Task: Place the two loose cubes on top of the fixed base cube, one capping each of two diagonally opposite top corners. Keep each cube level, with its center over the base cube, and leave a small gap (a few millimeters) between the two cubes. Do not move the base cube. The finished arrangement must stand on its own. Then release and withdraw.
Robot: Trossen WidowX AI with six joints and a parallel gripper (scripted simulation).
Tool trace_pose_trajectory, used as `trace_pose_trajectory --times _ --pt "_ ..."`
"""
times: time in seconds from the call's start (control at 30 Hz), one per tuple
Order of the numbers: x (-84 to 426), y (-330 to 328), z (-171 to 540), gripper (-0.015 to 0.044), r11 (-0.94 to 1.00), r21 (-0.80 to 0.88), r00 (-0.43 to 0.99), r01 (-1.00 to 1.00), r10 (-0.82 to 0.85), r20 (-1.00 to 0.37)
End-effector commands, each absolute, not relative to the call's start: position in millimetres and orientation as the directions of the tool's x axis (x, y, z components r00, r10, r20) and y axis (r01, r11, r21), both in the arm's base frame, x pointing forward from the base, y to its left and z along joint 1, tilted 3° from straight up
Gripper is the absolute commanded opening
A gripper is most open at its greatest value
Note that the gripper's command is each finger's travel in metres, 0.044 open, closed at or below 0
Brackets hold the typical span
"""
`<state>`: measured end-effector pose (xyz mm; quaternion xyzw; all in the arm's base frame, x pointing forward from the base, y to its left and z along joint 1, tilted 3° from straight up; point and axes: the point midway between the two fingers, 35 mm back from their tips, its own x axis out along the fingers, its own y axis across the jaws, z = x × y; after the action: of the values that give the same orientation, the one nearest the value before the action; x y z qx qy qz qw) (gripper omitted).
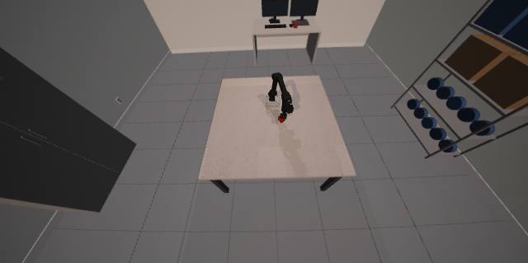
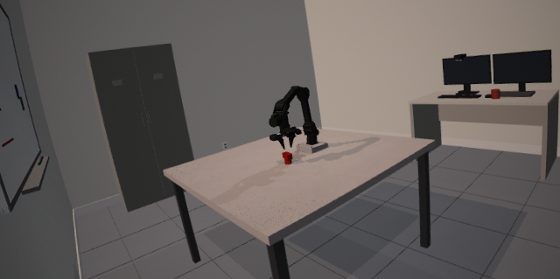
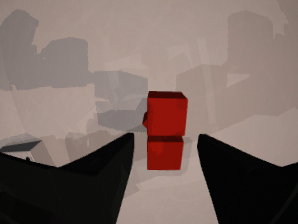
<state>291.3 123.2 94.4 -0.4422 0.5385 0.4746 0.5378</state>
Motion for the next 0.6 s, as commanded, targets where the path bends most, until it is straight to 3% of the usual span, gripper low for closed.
trace_pose_trajectory --times 0.0,0.33,0.57 --pt "294 124 102 0.0205 0.153 0.026 -0.021 -0.988 0.038 -0.999" --pt "294 123 111 0.0205 0.153 0.026 -0.021 -0.988 0.038 -0.999" --pt "292 123 117 0.0389 0.158 0.033 -0.028 -0.987 0.035 -0.999"
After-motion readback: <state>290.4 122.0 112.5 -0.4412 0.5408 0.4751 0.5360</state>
